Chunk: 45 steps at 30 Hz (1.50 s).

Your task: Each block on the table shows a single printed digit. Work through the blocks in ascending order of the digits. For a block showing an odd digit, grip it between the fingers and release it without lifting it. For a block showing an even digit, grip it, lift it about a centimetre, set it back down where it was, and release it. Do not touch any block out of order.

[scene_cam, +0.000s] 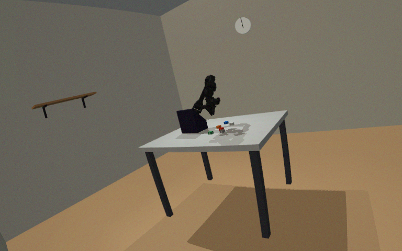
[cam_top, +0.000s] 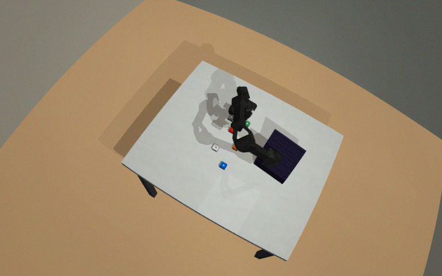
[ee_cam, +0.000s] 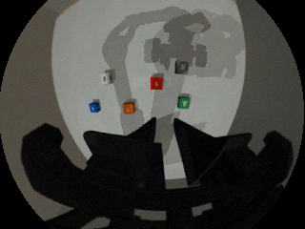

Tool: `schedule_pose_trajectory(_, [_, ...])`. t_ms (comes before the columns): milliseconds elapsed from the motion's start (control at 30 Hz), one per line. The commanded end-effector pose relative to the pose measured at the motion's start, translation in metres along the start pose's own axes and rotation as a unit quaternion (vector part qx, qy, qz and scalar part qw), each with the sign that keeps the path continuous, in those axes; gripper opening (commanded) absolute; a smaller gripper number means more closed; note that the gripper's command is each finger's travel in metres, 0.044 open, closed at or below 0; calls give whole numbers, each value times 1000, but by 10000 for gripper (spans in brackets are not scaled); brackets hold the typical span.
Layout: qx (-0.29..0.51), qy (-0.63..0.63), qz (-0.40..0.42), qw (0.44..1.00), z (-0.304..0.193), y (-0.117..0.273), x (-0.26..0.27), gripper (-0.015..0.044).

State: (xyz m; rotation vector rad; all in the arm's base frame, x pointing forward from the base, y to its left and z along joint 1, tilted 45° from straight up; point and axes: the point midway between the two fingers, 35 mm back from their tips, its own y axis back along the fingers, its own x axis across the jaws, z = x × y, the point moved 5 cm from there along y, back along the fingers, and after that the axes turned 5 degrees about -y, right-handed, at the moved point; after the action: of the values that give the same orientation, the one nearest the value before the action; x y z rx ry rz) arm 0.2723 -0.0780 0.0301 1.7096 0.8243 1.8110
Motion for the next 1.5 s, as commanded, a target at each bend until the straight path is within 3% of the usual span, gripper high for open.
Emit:
schedule_pose_trajectory(0, [2, 6, 5, 1000, 6, -4, -40, 120])
schedule_pose_trajectory(233, [0, 14, 12, 1000, 8, -10, -76, 120])
schedule_pose_trajectory(300, [0, 13, 12, 1000, 9, -23, -77, 172])
schedule_pose_trajectory(433, [0, 14, 14, 1000, 8, -88, -74, 278])
schedule_pose_trajectory(600, [0, 14, 14, 1000, 8, -92, -73, 400])
schedule_pose_trajectory(1400, [0, 14, 15, 1000, 8, -128, -72, 400])
schedule_pose_trajectory(1467, [0, 14, 15, 1000, 8, -128, -72, 348])
